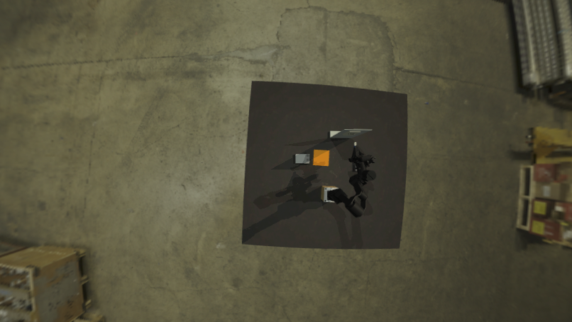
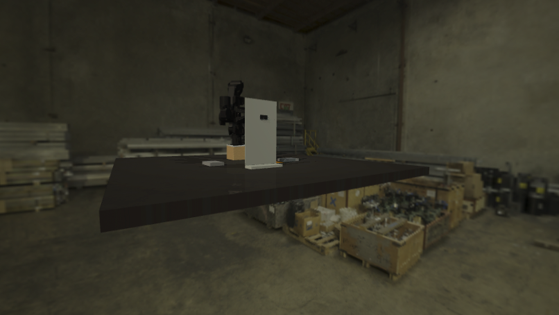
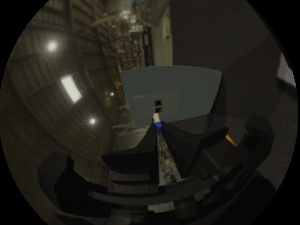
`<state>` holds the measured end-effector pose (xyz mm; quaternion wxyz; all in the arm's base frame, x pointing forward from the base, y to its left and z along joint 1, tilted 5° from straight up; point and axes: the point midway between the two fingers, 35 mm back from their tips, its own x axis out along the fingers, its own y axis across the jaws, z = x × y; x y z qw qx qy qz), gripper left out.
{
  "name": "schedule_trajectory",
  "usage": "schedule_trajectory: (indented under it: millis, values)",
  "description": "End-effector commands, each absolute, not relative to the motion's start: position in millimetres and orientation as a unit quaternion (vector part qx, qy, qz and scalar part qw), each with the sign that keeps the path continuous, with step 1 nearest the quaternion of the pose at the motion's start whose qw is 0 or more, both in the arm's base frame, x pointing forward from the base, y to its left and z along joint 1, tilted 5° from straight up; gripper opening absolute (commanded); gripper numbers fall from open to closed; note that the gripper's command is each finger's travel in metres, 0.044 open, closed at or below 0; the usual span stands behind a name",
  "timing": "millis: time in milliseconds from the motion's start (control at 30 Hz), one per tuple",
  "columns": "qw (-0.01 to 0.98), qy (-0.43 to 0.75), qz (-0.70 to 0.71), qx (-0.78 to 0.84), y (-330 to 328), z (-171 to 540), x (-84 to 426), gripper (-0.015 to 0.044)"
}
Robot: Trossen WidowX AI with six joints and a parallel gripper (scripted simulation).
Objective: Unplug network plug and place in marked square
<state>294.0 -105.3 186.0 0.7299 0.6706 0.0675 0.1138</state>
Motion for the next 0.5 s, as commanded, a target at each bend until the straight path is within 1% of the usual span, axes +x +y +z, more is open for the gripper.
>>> schedule_trajectory:
  millis: [0,467]
  values:
    - [0.729,0.068,0.115,0.671,-104.7,193.6,291.1,0.0000]
    - [0.729,0.068,0.115,0.672,-99.7,215.7,279.3,0.0000]
